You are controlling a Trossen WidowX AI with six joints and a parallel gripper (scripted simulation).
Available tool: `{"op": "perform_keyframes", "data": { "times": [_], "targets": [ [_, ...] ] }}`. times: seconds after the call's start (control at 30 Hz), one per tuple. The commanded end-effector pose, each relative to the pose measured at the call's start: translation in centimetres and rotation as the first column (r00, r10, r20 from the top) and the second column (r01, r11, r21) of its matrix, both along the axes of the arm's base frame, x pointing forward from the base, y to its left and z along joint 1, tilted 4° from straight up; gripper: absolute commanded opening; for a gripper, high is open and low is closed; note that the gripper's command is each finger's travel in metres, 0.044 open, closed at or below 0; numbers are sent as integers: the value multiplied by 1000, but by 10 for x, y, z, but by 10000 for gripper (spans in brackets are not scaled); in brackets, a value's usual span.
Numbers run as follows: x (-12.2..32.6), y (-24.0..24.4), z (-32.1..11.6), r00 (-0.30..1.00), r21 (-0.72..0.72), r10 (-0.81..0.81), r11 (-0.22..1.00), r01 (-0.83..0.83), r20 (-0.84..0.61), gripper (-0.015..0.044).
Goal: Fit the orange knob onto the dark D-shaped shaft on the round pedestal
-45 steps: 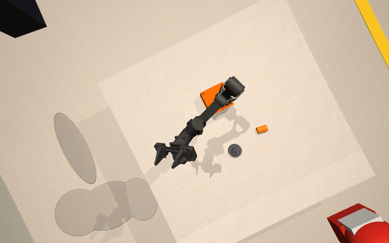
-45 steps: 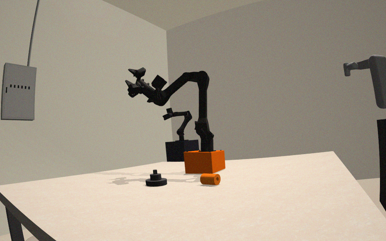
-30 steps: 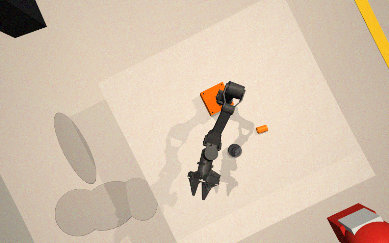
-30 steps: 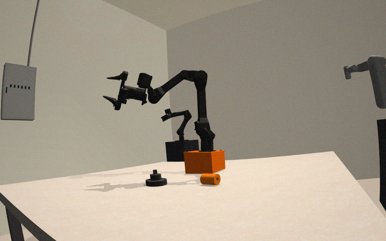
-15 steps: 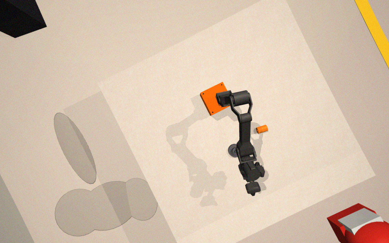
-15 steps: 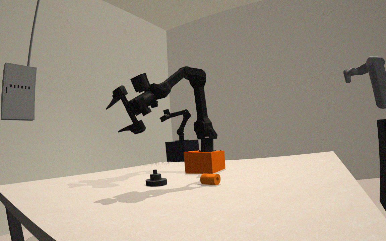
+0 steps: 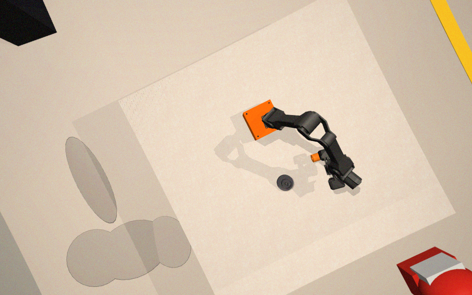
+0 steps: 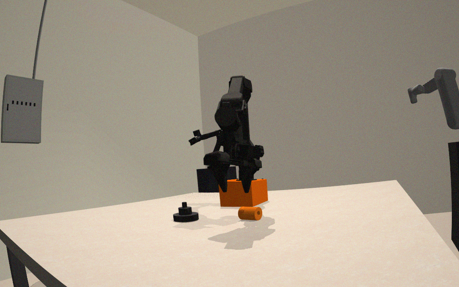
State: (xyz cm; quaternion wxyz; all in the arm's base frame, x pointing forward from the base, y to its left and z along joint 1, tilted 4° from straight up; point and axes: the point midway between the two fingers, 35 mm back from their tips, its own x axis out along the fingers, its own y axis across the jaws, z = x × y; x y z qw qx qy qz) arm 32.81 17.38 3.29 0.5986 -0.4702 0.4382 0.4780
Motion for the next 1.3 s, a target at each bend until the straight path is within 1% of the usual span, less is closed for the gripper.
{"op": "perform_keyframes", "data": {
  "times": [0.0, 0.23, 0.4, 0.6, 1.27],
  "targets": [
    [-48, 21, -10, 987, -86, 20, 996, -34, -161, 440],
    [-55, 20, -11, 985, -91, 20, 995, -36, -169, 440],
    [-56, 21, -35, 985, -91, 20, 995, -36, -170, 440],
    [-56, 22, -38, 985, -91, 20, 995, -36, -170, 440],
    [-56, 24, -69, 985, -91, 20, 995, -36, -170, 440]
  ]
}}
